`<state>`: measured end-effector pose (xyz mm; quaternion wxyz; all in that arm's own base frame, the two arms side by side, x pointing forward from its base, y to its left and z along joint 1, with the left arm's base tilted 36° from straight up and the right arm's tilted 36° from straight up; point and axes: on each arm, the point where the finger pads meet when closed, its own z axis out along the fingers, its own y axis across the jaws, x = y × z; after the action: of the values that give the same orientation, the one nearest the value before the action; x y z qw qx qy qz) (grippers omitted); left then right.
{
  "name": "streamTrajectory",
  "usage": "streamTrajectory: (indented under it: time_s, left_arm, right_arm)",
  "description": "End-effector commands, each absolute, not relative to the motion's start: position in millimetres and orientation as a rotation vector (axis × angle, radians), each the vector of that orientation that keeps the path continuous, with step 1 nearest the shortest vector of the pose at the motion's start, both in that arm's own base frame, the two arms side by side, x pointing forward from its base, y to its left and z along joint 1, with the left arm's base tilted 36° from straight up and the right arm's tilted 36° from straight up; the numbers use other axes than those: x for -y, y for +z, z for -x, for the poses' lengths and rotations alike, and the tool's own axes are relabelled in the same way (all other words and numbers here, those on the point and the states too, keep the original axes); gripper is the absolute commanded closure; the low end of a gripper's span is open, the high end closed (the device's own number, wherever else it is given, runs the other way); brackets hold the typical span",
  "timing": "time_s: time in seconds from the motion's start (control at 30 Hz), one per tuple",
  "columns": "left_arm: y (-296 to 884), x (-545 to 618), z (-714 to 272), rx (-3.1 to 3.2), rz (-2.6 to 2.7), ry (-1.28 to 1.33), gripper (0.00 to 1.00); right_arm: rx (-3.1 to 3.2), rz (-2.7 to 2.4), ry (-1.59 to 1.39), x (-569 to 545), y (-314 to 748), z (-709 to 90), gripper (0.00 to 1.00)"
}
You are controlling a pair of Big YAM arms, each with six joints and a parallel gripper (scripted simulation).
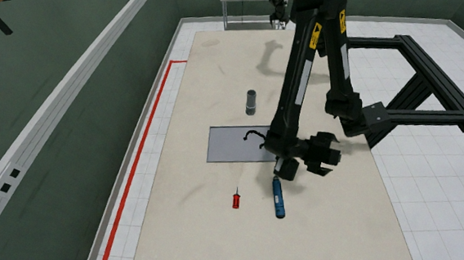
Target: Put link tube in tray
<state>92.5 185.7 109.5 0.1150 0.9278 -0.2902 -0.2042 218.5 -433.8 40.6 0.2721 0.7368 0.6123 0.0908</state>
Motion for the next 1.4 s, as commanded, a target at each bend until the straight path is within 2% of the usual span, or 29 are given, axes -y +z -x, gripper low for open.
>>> streamTrajectory:
  time_s: [0.0, 0.4, 0.73, 1.03, 1.37]
  left_arm:
    - [101, -193, -123, 1.233, -2.708, -0.537, 0.00]
    - [91, -188, -208, 1.989, -2.539, -0.457, 0.00]
    - [93, -167, -271, 2.517, -2.287, -0.400, 0.00]
    - [101, -138, -318, 2.918, -2.009, -0.355, 0.00]
    - [122, -73, -381, 3.470, -1.451, -0.283, 0.00]
  right_arm:
    - [-1.859, -1.710, 0.202, 414, 85, -259, 0.00]
    - [-2.169, -1.081, 0.198, 317, 154, -350, 0.00]
    - [-2.275, -0.603, 0.192, 232, 198, -389, 0.00]
    - [-2.287, -0.217, 0.185, 160, 232, -405, 0.00]
    - [-2.183, 0.357, 0.172, 49, 279, -399, 0.00]
